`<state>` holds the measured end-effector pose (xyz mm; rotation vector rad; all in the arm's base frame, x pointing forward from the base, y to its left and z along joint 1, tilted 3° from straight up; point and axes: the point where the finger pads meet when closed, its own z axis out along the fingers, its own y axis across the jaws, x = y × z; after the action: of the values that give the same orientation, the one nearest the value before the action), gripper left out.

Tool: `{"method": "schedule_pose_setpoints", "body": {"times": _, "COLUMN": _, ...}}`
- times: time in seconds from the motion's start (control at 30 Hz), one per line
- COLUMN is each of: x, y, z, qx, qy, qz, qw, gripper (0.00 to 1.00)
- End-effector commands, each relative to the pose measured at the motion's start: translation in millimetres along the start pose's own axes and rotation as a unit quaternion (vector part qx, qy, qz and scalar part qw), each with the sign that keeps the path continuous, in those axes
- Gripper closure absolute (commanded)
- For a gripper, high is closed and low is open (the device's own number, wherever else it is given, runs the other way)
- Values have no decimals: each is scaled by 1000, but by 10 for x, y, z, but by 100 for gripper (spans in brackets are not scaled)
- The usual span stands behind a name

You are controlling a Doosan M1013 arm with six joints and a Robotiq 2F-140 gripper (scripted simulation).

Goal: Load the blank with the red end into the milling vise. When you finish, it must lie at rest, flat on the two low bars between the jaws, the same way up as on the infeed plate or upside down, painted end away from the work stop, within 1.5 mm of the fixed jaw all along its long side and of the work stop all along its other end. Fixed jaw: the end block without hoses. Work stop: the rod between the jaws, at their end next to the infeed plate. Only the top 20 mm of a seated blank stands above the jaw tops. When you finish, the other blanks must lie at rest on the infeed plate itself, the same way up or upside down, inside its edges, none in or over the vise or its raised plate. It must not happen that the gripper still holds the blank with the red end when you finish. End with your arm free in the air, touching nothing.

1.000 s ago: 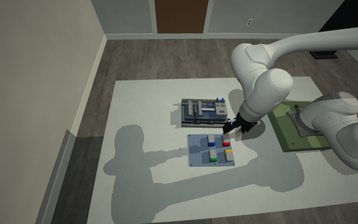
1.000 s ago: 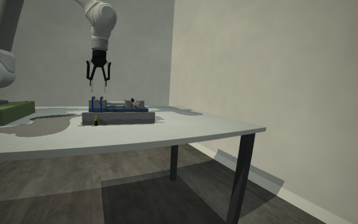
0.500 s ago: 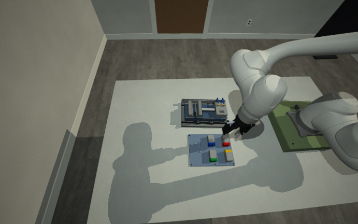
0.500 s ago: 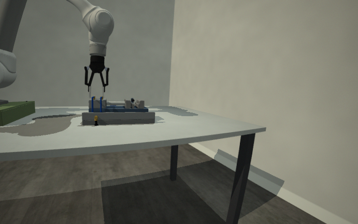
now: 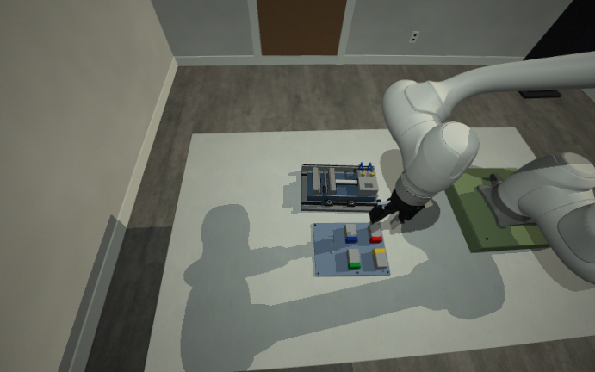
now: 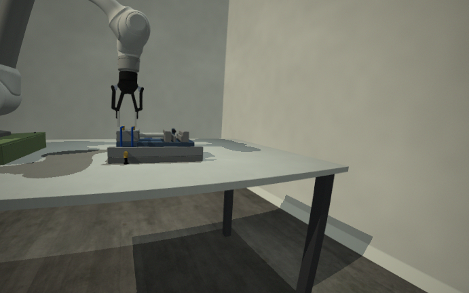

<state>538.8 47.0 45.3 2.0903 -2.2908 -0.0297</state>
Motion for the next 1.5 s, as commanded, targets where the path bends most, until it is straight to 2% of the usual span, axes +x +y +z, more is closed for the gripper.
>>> {"method": "schedule_pose_setpoints", "body": {"times": 0.0, "x": -2, "y": -2, "z": -8, "qx": 0, "qy": 0, "qz": 0, "qw": 1000, "gripper": 57}}
{"method": "schedule_pose_setpoints", "body": {"times": 1.47, "x": -19, "y": -19, "z": -81, "qx": 0, "qy": 0, "qz": 0, "qw": 1000, "gripper": 57}}
